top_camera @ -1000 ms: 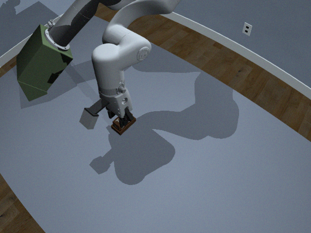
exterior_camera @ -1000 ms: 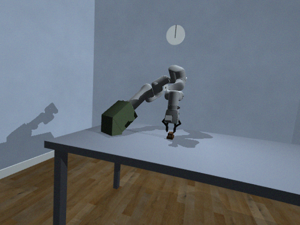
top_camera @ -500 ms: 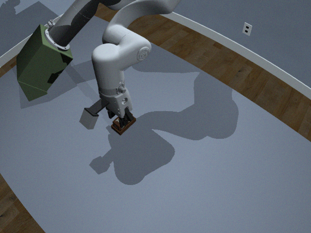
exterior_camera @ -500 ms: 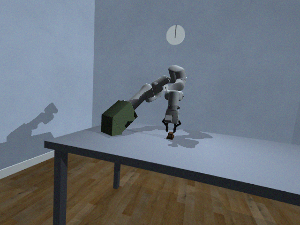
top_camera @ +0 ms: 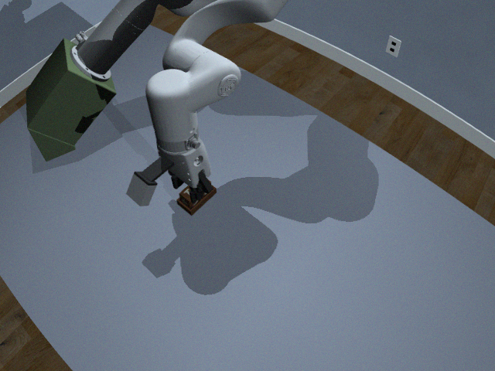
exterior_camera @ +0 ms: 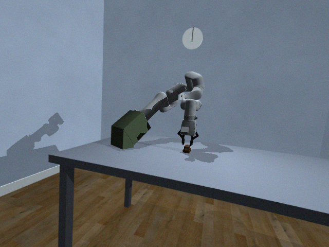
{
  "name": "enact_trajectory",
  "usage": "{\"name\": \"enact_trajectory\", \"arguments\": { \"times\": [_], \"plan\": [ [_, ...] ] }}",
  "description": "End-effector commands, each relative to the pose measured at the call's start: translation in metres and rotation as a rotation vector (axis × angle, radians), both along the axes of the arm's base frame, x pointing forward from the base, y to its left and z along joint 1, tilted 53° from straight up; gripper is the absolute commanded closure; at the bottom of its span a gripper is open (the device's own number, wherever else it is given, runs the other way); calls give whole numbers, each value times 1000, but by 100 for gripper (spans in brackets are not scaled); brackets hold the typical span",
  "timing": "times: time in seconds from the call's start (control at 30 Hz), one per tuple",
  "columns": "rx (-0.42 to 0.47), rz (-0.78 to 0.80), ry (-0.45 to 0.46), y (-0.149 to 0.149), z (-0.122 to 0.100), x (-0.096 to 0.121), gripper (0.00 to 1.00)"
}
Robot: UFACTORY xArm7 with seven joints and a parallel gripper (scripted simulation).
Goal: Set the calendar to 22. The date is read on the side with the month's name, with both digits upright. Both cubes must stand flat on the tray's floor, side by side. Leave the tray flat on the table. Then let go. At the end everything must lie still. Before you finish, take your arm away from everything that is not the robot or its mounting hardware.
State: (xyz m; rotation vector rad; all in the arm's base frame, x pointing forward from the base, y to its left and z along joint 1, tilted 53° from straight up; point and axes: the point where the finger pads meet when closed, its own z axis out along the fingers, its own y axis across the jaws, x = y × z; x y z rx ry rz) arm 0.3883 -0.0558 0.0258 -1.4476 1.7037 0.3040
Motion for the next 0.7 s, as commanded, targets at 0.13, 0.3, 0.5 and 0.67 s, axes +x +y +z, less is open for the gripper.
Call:
{"name": "enact_trajectory", "arguments": {
  "times": [0.13,0.3,0.5,0.67],
  "plan": [
    [-2,-3,-1,0,-2,2,51],
    [-2,-3,-1,5,-6,5,51],
    [-2,-3,-1,10,-10,8,51],
    [-2,-3,-1,14,-15,11,51]
  ]
}}
